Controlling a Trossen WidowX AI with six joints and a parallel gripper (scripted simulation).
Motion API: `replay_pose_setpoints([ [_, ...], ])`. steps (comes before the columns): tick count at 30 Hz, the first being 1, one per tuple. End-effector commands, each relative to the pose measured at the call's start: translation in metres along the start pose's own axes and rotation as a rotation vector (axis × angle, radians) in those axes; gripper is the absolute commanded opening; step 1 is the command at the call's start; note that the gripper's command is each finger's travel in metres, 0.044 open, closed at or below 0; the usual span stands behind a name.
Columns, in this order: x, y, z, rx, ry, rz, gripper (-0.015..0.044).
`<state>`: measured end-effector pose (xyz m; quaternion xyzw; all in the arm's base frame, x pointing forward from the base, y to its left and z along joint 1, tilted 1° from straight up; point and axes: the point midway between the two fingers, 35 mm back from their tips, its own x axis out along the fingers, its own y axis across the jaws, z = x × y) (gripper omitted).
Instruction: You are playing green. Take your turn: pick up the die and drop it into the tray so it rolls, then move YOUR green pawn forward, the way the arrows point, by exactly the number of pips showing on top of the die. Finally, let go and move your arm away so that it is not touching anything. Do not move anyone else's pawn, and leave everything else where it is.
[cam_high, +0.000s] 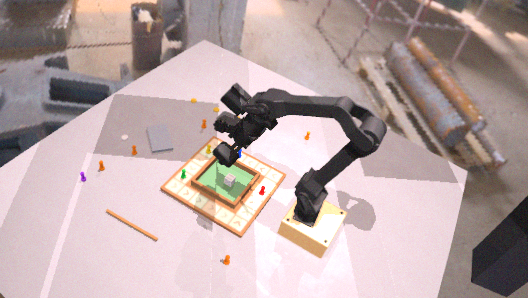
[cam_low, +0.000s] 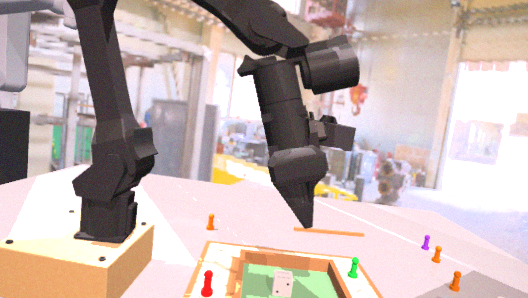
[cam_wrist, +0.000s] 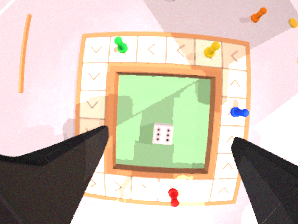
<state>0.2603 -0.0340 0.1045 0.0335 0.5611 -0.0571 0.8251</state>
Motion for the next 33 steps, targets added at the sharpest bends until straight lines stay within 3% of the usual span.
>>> replay_pose_setpoints([
  [1, 0.010, 0.001, 0.001, -0.001, 0.162, 0.003, 0.0440],
  [5, 0.020, 0.001, 0.001, -0.001, 0.309, 0.003, 0.0440],
  [8, 0.017, 0.000, 0.001, -0.002, 0.249, 0.000, 0.0440],
  [17, 0.054, 0.041, 0.067, -0.087, 0.297, 0.021, 0.0204],
  [22, 0.082, 0.072, 0.094, -0.102, 0.331, 0.026, 0.0200],
  [33, 0.097, 0.073, 0.091, -0.102, 0.332, 0.026, 0.0200],
])
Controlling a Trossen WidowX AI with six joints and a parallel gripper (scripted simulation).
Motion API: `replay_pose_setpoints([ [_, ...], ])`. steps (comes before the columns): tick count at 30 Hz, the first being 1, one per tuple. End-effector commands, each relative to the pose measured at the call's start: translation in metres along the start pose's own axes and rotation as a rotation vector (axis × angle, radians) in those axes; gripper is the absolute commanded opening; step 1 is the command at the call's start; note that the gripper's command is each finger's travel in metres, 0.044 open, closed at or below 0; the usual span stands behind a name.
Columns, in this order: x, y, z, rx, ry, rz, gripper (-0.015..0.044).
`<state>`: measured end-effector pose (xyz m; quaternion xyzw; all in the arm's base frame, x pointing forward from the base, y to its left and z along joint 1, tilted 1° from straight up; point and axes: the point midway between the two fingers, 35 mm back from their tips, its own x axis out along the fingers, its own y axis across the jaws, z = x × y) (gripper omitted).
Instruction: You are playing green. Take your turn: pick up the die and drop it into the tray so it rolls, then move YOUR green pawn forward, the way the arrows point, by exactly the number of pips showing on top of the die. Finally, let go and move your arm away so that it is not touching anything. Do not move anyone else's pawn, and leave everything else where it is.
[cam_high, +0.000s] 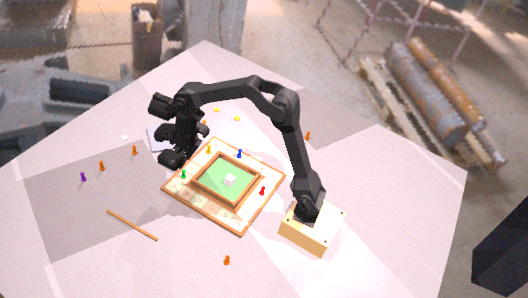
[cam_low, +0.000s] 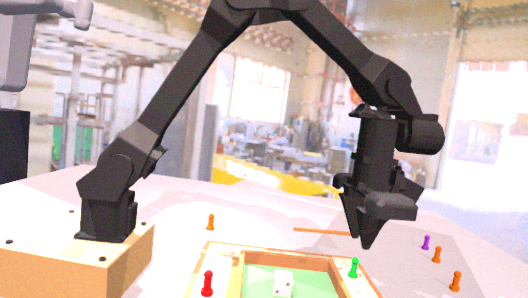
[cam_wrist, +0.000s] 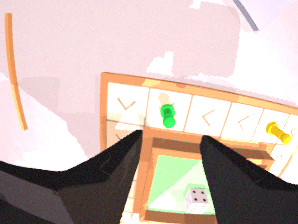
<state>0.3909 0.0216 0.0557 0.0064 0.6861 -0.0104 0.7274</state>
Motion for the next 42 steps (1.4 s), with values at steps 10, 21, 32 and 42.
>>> replay_pose_setpoints([
  [10, 0.019, 0.000, -0.002, 0.004, 0.015, 0.000, 0.0200],
  [21, 0.037, 0.000, -0.002, 0.003, 0.015, 0.000, 0.0200],
  [32, 0.050, 0.000, -0.003, 0.003, 0.015, 0.000, 0.0174],
  [42, 0.050, 0.000, -0.003, 0.003, 0.015, 0.000, 0.0029],
])
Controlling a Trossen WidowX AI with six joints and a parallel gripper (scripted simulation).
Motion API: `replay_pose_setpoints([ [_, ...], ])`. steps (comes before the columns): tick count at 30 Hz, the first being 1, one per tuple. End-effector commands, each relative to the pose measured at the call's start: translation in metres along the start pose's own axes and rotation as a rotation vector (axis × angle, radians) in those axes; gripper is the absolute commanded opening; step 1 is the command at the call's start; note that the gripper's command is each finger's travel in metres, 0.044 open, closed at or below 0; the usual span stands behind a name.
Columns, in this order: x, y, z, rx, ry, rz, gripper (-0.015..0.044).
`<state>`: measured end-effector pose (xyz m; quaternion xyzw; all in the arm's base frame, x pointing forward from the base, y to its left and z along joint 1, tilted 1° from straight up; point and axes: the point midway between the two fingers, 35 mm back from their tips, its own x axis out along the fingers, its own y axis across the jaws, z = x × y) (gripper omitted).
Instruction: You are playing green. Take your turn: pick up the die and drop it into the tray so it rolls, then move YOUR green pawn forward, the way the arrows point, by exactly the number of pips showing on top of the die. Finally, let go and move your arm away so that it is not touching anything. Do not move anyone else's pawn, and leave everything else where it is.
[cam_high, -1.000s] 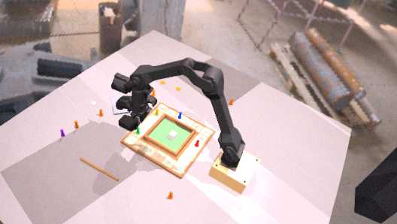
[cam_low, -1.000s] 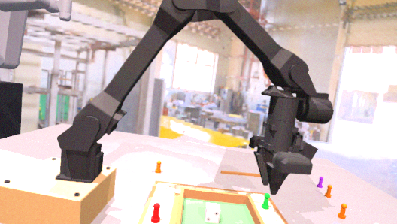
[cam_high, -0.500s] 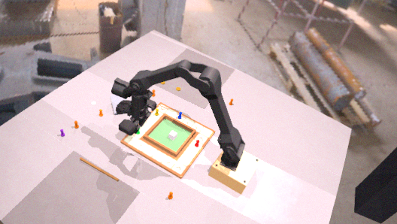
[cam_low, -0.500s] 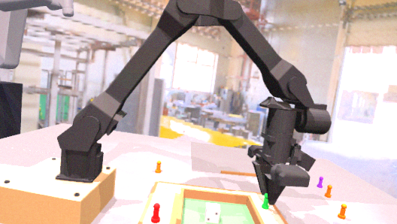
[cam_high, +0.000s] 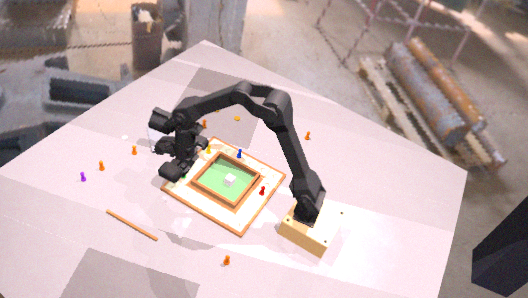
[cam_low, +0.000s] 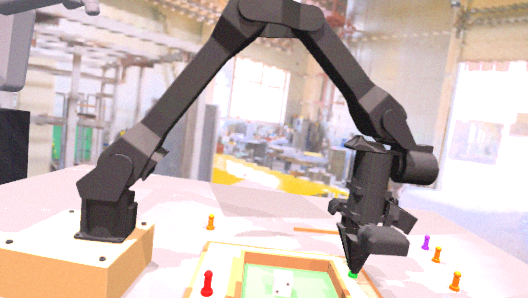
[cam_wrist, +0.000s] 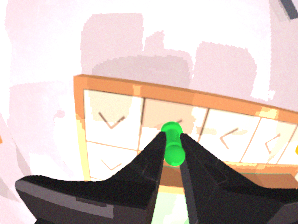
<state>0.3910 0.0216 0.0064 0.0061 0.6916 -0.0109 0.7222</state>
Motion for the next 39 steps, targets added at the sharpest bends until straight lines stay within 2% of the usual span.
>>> replay_pose_setpoints([
  [1, 0.001, 0.000, 0.000, 0.003, 0.000, 0.002, 0.0022],
  [6, -0.004, 0.000, 0.001, 0.003, 0.000, 0.002, 0.0000],
  [25, -0.125, 0.000, -0.001, 0.003, -0.001, 0.002, 0.0000],
  [39, -0.121, 0.024, -0.034, 0.003, 0.002, 0.004, 0.0000],
])
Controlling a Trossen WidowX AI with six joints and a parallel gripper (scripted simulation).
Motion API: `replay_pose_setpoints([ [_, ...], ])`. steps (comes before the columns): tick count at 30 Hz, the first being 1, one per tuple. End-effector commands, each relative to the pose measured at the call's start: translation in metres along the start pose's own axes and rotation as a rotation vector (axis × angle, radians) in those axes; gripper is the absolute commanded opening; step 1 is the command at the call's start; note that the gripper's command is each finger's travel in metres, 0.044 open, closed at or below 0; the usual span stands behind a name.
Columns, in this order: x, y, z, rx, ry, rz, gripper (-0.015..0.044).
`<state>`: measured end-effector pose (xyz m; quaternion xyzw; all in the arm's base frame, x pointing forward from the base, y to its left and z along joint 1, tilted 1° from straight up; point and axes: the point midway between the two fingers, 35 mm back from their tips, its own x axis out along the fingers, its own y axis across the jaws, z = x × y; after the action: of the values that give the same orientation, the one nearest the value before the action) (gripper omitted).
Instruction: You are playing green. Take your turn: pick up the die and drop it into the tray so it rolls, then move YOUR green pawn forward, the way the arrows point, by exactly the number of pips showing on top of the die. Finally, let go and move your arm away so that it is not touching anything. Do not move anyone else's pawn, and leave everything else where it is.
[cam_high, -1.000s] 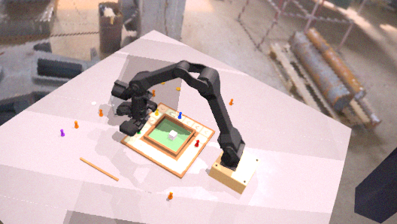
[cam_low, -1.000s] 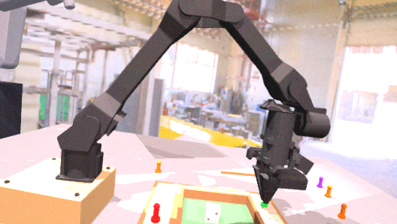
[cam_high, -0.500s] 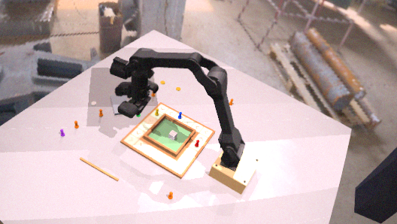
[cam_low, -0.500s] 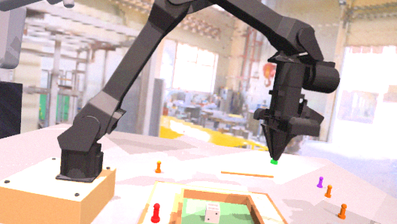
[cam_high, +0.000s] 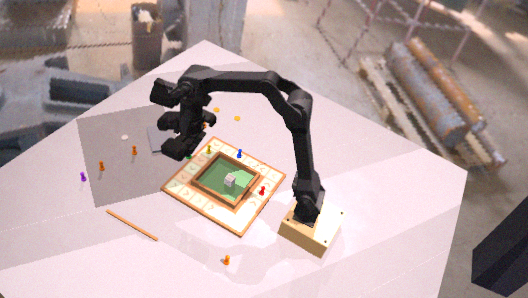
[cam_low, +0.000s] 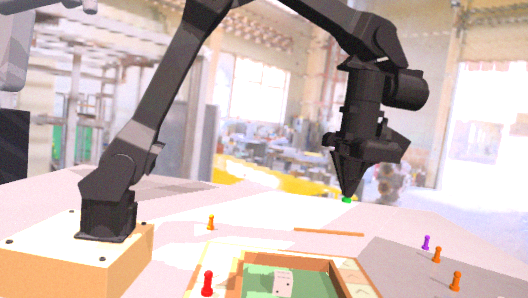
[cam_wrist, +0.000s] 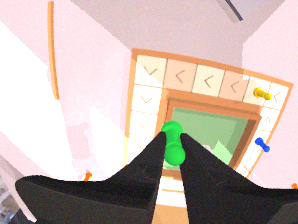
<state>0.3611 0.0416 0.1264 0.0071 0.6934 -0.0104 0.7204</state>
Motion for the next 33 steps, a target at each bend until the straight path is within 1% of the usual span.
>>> replay_pose_setpoints([
  [1, 0.001, 0.007, -0.012, 0.002, -0.002, 0.002, 0.0000],
  [17, 0.017, 0.033, -0.068, 0.002, 0.002, 0.004, 0.0000],
  [33, 0.040, 0.045, -0.129, 0.002, 0.007, 0.006, 0.0000],
])
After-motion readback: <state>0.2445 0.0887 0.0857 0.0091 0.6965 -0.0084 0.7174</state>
